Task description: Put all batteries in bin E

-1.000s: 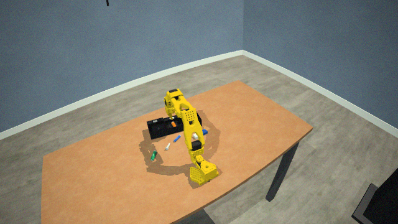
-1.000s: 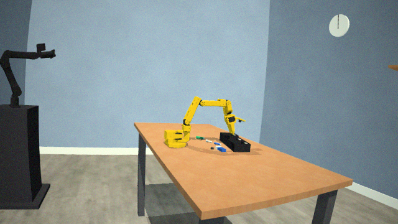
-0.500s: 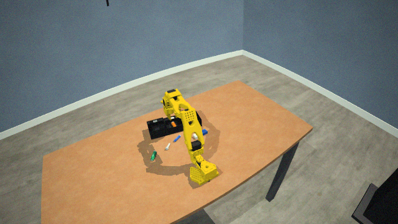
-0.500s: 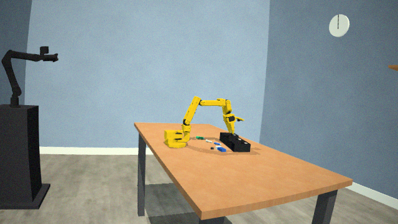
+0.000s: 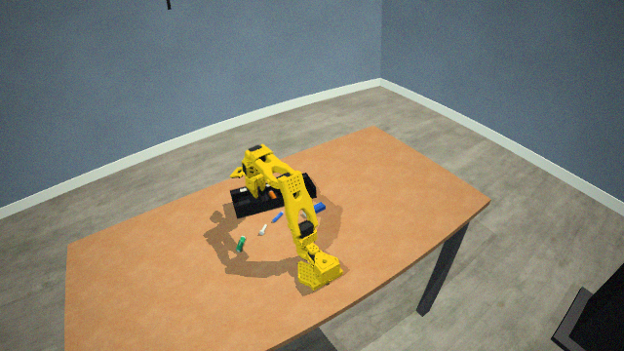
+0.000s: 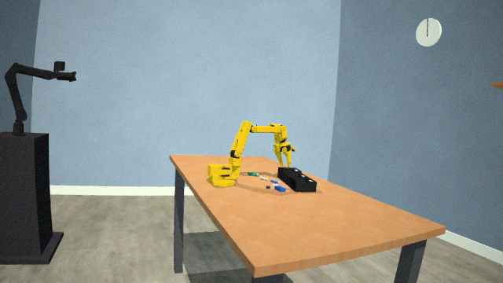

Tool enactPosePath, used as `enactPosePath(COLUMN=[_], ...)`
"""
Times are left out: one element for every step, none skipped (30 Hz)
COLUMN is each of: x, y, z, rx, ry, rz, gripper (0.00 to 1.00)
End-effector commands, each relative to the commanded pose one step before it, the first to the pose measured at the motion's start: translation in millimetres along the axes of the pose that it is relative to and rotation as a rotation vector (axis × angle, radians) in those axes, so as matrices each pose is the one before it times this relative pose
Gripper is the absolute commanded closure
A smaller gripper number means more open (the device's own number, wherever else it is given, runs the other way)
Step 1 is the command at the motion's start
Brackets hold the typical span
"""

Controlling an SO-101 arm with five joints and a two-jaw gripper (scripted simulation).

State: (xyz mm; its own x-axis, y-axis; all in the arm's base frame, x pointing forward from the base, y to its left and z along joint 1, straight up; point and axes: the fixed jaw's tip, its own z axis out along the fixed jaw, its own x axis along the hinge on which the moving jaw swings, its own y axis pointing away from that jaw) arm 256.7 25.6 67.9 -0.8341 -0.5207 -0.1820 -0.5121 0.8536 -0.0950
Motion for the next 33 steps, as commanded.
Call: enactPosePath(x=[-5.81, -0.65, -0.84, -1.03, -1.23, -1.14, -0.31, -1.63, -1.81, -1.98, -1.56, -0.62, -2.3, -2.43, -2.55, -2.15, 0.0, 0.0, -0.51, -2.73, -2.79, -2.83, -2.85, -2.85, -2.83, -2.79, -2.73, -2.66, -2.57, -2.47, -2.36, -2.23, -2.09], y=[7.23, 4.78, 4.81, 4.8, 4.78, 4.34, 0.37, 4.64, 4.56, 4.43, 3.74, 0.54, 4.14, 3.97, 3.79, 3.26, 0.0, 0.0, 0.31, 3.4, 3.18, 2.98, 2.77, 2.55, 2.34, 2.14, 1.94, 1.75, 1.57, 1.4, 1.25, 1.1, 0.96], z=[-14.74, 0.01, 0.023, 0.033, 0.038, 0.39, -0.344, 0.055, 0.06, 0.071, 0.665, -0.581, 0.089, 0.096, 0.101, 0.549, 0.0, 0.0, -0.431, 0.117, 0.121, 0.13, 0.135, 0.141, 0.14, 0.142, 0.143, 0.142, 0.145, 0.134, 0.134, 0.132, 0.129], rx=[0.01968, -0.00721, -0.00737, -0.00748, -0.00757, -0.00796, 0.00034, -0.00769, -0.00768, -0.00766, -0.00854, 0.00096, -0.00756, -0.00746, -0.00731, -0.00812, 0.0, 0.0, 0.00098, -0.00699, -0.00681, -0.00659, -0.00636, -0.00611, -0.00586, -0.0056, -0.00532, -0.00504, -0.00474, -0.00449, -0.00416, -0.00388, -0.00361], ry=[-0.05418, 0.00257, 0.00238, 0.00217, 0.00194, 0.00285, -0.00109, 0.00147, 0.00122, 0.00096, 0.00252, -0.0017, 0.00048, 0.00028, 0.00006, 0.00097, 0.0, 0.0, -0.0011, -0.00036, -0.00053, -0.0007, -0.00083, -0.00098, -0.00106, -0.00117, -0.00123, -0.00127, -0.00129, -0.00133, -0.00131, -0.00127, -0.00126], rz=[-0.11704, -0.05871, -0.05984, -0.06084, -0.06166, -0.05571, -0.00662, -0.0628, -0.06308, -0.06322, -0.05126, -0.01187, -0.06292, -0.06248, -0.06186, -0.05198, 0.0, 0.0, -0.00911, -0.06016, -0.05904, -0.05775, -0.05632, -0.05472, -0.05302, -0.05111, -0.04914, -0.04701, -0.04481, -0.04249, -0.04011, -0.03763, -0.03509], gripper=[0.82, 0.82, 0.82, 0.82, 0.82, 0.82, 0.82, 0.81, 0.81, 0.81, 0.81, 0.81, 0.81, 0.81, 0.81, 0.81, 0.81, 0.81, 0.81, 0.8, 0.8, 0.8, 0.8, 0.8, 0.8, 0.8, 0.8, 0.79, 0.79, 0.79, 0.79, 0.79, 0.79])
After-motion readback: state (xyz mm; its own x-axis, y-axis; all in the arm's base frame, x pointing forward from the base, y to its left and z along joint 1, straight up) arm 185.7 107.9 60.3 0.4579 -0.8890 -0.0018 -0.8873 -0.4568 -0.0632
